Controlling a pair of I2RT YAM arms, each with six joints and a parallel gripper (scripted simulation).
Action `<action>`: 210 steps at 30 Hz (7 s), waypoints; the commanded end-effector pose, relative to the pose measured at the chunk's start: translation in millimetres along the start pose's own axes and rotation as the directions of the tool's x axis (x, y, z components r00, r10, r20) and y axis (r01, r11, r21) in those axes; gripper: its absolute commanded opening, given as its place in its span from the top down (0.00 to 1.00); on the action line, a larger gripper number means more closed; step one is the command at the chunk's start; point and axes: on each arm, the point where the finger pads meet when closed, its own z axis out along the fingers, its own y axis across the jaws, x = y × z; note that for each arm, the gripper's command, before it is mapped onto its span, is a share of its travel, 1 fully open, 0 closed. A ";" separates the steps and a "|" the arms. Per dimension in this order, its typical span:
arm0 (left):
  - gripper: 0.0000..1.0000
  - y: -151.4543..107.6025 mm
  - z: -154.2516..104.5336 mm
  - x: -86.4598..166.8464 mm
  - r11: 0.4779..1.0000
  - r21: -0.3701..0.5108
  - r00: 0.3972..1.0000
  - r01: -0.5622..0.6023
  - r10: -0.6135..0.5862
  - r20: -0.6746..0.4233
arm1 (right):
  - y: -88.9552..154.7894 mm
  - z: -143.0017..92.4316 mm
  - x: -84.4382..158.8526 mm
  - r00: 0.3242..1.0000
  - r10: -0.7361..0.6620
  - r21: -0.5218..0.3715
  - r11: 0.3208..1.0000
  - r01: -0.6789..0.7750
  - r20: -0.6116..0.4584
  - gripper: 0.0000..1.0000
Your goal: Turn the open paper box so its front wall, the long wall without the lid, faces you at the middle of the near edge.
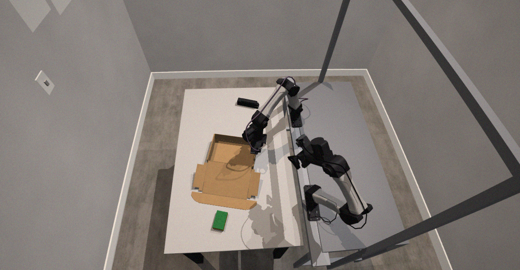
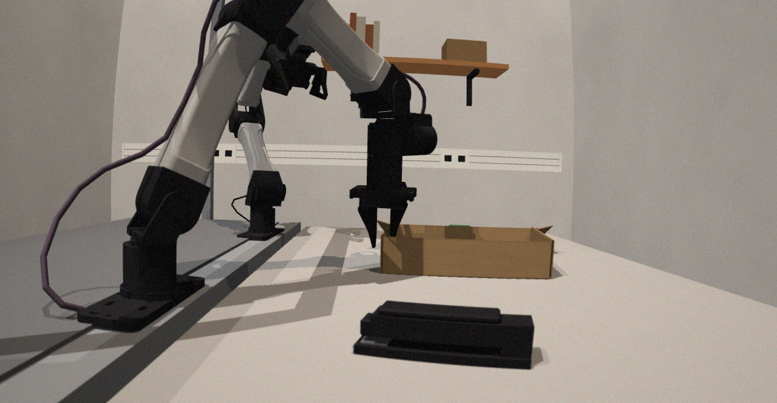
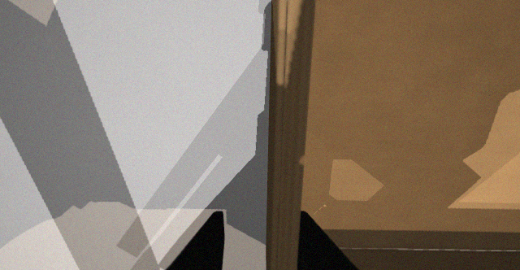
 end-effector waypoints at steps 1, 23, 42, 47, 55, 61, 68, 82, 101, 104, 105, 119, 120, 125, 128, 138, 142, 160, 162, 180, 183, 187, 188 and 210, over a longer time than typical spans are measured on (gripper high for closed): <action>0.00 -0.2 0.8 -1.8 1.000 -0.004 1.000 0.005 -0.005 0.018 | 4.7 13.4 -2.2 1.000 -0.006 -0.008 1.000 0.006 -0.005 0.71; 0.00 0.0 3.0 4.6 1.000 -0.007 0.999 -0.005 0.006 0.041 | 5.2 8.4 -6.8 0.999 0.032 0.028 0.999 -0.032 0.025 1.00; 0.00 -0.5 3.2 7.0 1.000 -0.002 1.000 -0.004 0.005 0.028 | 21.2 8.6 -14.3 0.983 0.179 0.045 0.983 -0.180 0.034 1.00; 0.00 -0.6 3.2 7.1 1.000 -0.002 1.000 -0.005 0.005 0.028 | 24.1 8.4 -16.1 0.978 0.206 0.047 0.977 -0.207 0.037 1.00; 0.00 -0.6 3.2 7.1 1.000 -0.002 1.000 -0.005 0.005 0.028 | 31.0 9.0 -20.6 0.961 0.272 0.055 0.960 -0.274 0.042 1.00; 0.00 -0.6 3.2 7.1 1.000 -0.002 1.000 -0.005 0.005 0.028 | 34.4 9.3 -23.0 0.951 0.305 0.058 0.950 -0.307 0.044 1.00; 0.00 -0.6 3.2 7.1 1.000 -0.002 1.000 -0.005 0.005 0.028 | 38.6 14.5 -29.7 0.931 0.364 0.063 0.929 -0.366 0.042 1.00; 0.00 -0.6 3.2 7.1 1.000 -0.002 1.000 -0.005 0.005 0.028 | 48.7 19.8 -37.2 0.889 0.457 0.073 0.886 -0.458 0.029 1.00; 0.00 -0.6 3.2 7.1 1.000 -0.002 1.000 -0.005 0.005 0.028 | 60.5 22.5 -47.9 0.811 0.584 0.094 0.807 -0.584 0.029 1.00; 0.00 -0.6 3.2 7.1 1.000 -0.002 1.000 -0.005 0.005 0.028 | 62.4 22.9 -50.5 0.796 0.604 0.097 0.791 -0.604 0.032 1.00; 0.00 -0.6 3.2 7.1 1.000 -0.002 1.000 -0.005 0.005 0.028 | 63.0 23.0 -51.3 0.791 0.611 0.098 0.786 -0.611 0.033 1.00; 0.00 -0.6 3.2 7.1 1.000 -0.002 1.000 -0.005 0.005 0.028 | 68.9 24.4 -62.1 0.722 0.690 0.110 0.715 -0.690 0.044 1.00; 0.00 -0.6 3.2 7.1 1.000 -0.002 1.000 -0.005 0.005 0.028 | 69.4 24.6 -63.1 0.717 0.696 0.111 0.709 -0.696 0.045 1.00; 0.00 -0.6 3.2 7.1 1.000 -0.002 1.000 -0.005 0.005 0.028 | 71.8 25.2 -67.7 0.686 0.726 0.115 0.678 -0.726 0.050 1.00; 0.00 -0.6 3.2 7.1 1.000 -0.002 1.000 -0.005 0.005 0.028 | 72.6 25.5 -69.6 0.674 0.737 0.116 0.665 -0.737 0.052 1.00; 0.00 -0.6 3.2 7.1 1.000 -0.002 1.000 -0.005 0.005 0.028 | 75.7 26.6 -78.3 0.614 0.787 0.124 0.604 -0.787 0.062 1.00; 0.00 -0.6 3.2 7.1 1.000 -0.002 1.000 -0.005 0.005 0.028 | 77.1 27.2 -82.2 0.587 0.807 0.127 0.577 -0.807 0.066 1.00; 0.00 -0.6 3.2 7.1 1.000 -0.002 1.000 -0.005 0.005 0.028 | 80.8 29.0 -98.3 0.470 0.878 0.137 0.457 -0.879 0.085 1.00; 0.00 -0.6 3.2 7.1 1.000 -0.002 1.000 -0.005 0.005 0.028 | 81.0 29.2 -99.3 0.463 0.882 0.138 0.449 -0.883 0.086 1.00; 0.00 -0.6 3.2 7.1 1.000 -0.002 1.000 -0.005 0.005 0.028 | 82.4 31.1 -114.3 0.345 0.933 0.145 0.329 -0.933 0.104 1.00; 0.00 -0.6 3.2 7.1 1.000 -0.002 1.000 -0.005 0.005 0.028 | 82.3 31.0 -117.3 0.320 0.941 0.147 0.304 -0.941 0.107 1.00; 0.00 -0.6 3.2 7.1 1.000 -0.002 1.000 -0.005 0.005 0.028 | 82.3 31.6 -121.4 0.288 0.951 0.148 0.271 -0.951 0.112 1.00; 0.00 -0.6 3.2 7.1 1.000 -0.002 1.000 -0.005 0.005 0.028 | 82.2 31.7 -122.5 0.280 0.953 0.148 0.262 -0.954 0.113 1.00; 0.00 -0.6 3.2 7.1 1.000 -0.002 1.000 -0.005 0.005 0.028 | 90.4 17.5 -134.3 0.205 0.970 0.076 0.196 -0.978 0.131 1.00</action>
